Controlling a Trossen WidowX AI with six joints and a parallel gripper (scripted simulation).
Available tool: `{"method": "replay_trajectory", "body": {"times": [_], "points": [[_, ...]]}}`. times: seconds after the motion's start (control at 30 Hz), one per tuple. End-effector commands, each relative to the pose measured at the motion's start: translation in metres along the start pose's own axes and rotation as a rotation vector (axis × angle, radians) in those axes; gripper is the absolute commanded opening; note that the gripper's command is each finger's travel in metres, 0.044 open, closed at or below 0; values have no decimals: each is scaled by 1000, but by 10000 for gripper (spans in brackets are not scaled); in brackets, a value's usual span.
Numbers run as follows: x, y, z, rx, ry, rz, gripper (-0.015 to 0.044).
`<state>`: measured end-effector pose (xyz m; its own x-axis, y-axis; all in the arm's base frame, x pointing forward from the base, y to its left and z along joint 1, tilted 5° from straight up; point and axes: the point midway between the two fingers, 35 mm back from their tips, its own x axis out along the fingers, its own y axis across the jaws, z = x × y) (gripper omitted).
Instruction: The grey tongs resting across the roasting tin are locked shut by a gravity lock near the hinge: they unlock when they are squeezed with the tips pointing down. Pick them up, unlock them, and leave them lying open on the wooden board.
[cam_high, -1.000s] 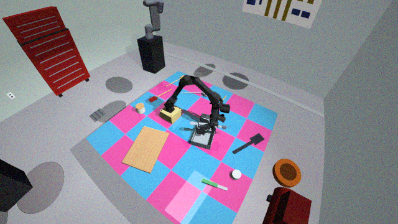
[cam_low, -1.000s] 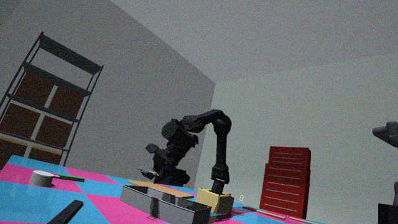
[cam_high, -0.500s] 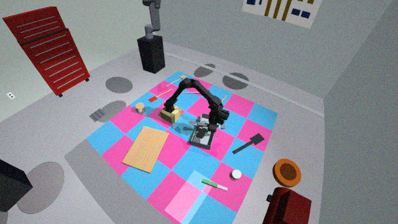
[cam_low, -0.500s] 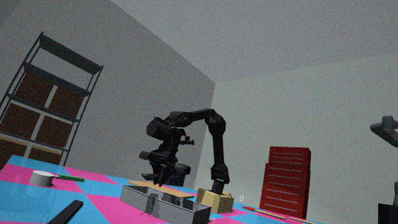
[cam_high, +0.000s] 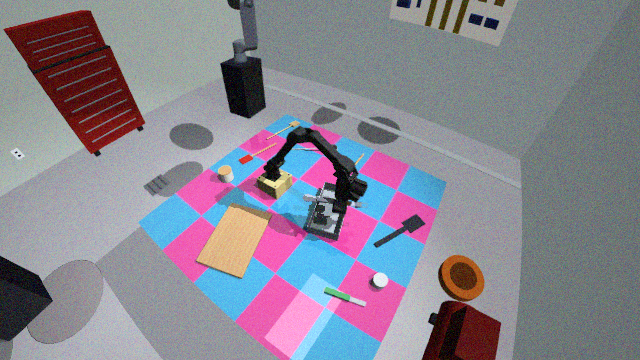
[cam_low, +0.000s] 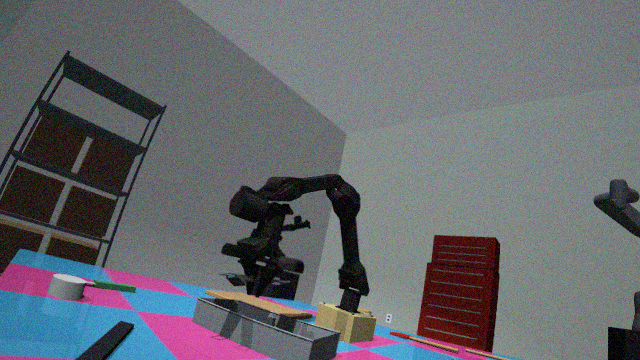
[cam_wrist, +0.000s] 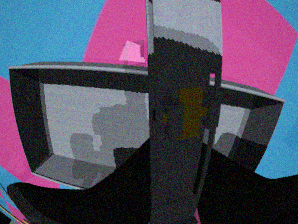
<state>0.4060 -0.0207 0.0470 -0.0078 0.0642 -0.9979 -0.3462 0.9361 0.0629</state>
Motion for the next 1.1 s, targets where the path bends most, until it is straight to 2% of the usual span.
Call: {"method": "replay_trajectory", "body": {"times": [0.0, 0.47, 1.07], "points": [[-3, -20, -11, 75, -1, -2, -150], [-14, -98, -67, 343, -6, -7, -150], [-26, -175, -162, 711, -1, -16, -150]]}}
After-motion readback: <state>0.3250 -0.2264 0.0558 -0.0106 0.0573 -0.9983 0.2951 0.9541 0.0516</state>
